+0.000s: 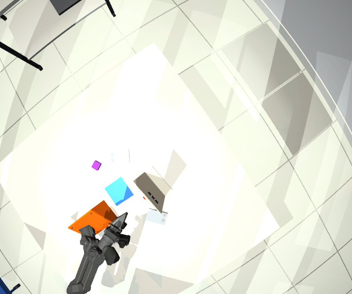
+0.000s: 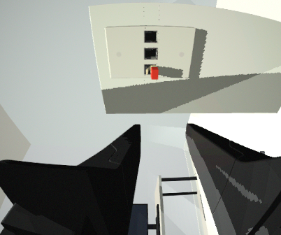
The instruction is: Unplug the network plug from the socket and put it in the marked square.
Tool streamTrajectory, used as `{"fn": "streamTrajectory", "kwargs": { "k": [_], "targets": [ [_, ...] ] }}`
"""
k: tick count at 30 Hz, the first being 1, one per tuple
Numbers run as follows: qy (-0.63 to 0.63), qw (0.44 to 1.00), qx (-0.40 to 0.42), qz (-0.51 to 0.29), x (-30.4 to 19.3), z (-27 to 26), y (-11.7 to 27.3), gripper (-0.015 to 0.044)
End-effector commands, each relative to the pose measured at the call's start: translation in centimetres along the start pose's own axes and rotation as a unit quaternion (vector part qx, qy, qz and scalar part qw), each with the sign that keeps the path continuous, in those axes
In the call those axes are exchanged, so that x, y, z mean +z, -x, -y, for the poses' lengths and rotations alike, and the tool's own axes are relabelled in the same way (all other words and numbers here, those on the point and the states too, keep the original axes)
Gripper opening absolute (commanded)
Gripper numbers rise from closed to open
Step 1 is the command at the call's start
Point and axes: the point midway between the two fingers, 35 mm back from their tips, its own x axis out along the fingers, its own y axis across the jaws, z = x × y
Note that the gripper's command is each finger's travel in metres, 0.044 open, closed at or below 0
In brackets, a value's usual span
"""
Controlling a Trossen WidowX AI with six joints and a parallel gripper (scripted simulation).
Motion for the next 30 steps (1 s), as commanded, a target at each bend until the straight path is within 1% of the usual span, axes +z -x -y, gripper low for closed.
{"fn": "streamTrajectory", "kwargs": {
  "k": [1, 30],
  "targets": [
    [-0.012, 1.0, 0.005, -0.001, -0.4, 0.1, 0.1, 0.0156],
    [-0.011, 1.0, 0.006, 0.0, 1.0, -0.3, -4.1, 0.0156]
  ]
}}
